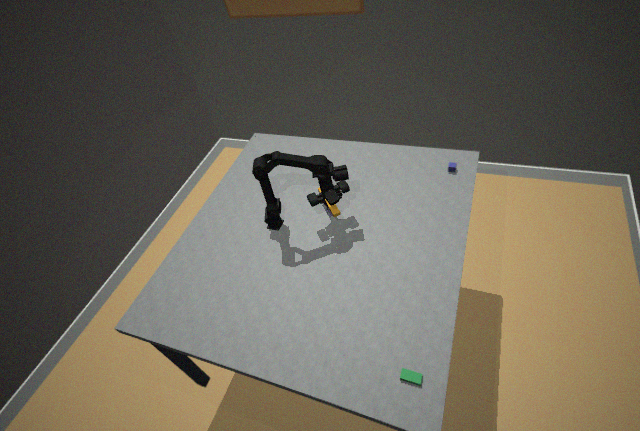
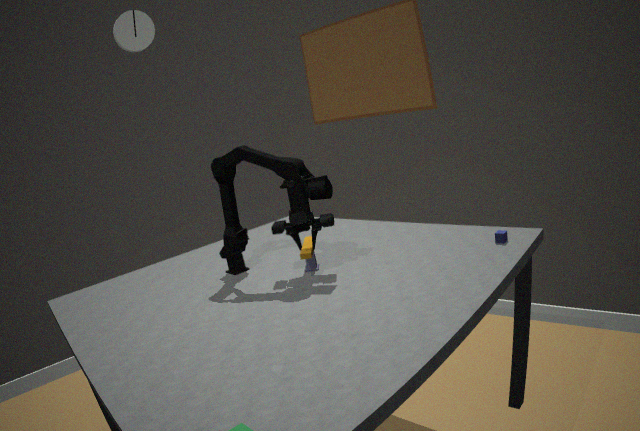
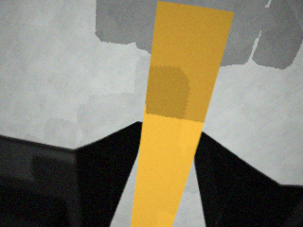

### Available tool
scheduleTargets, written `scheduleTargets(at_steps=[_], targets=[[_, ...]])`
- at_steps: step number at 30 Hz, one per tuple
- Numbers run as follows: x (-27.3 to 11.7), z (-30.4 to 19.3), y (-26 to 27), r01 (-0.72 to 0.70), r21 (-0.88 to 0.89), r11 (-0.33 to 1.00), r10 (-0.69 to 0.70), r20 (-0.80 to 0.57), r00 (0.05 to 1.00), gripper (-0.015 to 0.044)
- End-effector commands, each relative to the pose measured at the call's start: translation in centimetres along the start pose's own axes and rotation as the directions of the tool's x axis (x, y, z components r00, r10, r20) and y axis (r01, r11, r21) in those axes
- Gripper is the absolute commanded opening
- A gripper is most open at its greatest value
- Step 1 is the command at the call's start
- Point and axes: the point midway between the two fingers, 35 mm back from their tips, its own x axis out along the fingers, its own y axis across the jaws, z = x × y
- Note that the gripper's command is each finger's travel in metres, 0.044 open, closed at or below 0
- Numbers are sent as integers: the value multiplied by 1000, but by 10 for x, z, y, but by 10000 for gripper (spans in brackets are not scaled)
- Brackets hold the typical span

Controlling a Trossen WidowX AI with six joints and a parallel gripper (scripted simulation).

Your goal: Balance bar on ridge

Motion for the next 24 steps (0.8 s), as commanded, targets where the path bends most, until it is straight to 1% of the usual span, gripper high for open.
scheduleTargets(at_steps=[1,15,16,24], targets=[[0,0,0,0,0,1000,0,0,1000,171],[0,0,0,0,0,1000,0,0,1000,173],[0,0,0,0,0,1000,0,0,1000,185],[0,0,0,0,0,1000,0,0,1000,185]])
